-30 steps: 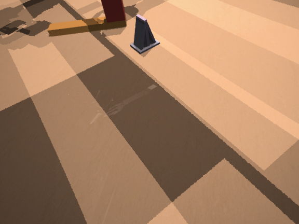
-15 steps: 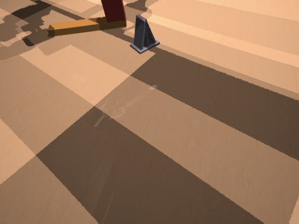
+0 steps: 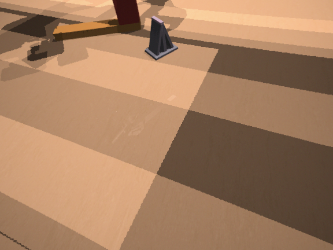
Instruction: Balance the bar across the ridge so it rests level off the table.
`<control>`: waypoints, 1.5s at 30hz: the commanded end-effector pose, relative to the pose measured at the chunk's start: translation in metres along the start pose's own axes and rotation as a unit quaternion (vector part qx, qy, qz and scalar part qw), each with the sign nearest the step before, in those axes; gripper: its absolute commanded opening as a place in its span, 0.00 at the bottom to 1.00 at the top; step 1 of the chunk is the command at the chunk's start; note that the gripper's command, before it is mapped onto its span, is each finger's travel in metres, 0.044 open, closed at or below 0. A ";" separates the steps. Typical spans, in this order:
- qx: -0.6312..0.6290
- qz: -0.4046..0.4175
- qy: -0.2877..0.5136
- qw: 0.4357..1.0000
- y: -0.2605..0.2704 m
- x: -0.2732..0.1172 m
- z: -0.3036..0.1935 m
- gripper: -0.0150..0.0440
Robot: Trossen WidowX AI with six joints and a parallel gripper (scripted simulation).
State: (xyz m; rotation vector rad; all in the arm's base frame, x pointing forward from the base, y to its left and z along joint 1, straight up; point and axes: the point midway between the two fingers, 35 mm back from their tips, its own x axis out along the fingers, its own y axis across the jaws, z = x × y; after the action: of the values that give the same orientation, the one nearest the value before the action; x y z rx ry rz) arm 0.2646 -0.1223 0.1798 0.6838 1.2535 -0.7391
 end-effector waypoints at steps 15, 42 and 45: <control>0.144 -0.029 0.076 0.986 0.012 -0.003 -0.045 0.79; 0.144 -0.029 0.076 0.986 0.008 0.105 -0.062 0.79; 0.144 -0.029 0.076 0.986 0.008 0.109 -0.063 0.79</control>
State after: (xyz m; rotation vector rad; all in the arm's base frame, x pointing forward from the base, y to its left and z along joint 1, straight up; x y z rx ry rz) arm 0.2518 -0.0815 0.0668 0.9502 1.3196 -0.9404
